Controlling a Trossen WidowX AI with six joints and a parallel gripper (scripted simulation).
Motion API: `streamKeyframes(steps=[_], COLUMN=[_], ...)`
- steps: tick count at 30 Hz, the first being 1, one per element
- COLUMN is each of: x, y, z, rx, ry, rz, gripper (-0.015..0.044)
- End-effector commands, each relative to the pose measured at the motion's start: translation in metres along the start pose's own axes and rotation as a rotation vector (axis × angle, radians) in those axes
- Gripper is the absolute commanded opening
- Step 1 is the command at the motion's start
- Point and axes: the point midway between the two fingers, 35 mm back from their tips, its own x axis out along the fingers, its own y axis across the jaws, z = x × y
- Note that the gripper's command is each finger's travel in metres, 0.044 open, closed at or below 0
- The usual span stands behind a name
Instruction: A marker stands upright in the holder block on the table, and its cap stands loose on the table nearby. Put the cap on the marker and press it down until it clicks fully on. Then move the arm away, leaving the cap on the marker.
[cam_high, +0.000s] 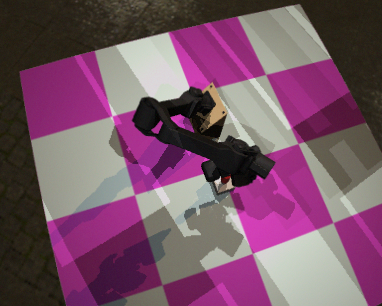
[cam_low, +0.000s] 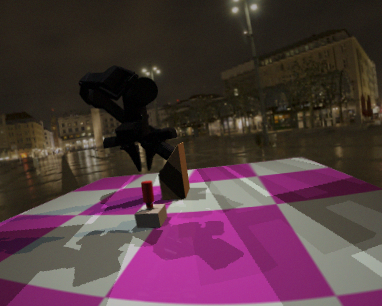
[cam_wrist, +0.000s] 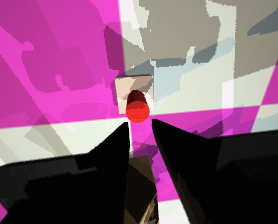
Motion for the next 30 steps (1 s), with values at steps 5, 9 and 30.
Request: streamKeyframes(steps=[5, 9, 30], x=[0.0, 0.0, 0.024], y=[0.0, 0.0, -0.001], z=[0.001, 0.001, 0.001], rx=[0.018, 0.018, 0.018], ry=[-0.004, -0.004, -0.004], rz=[-0.001, -0.001, -0.002], gripper=[0.0, 0.0, 0.0])
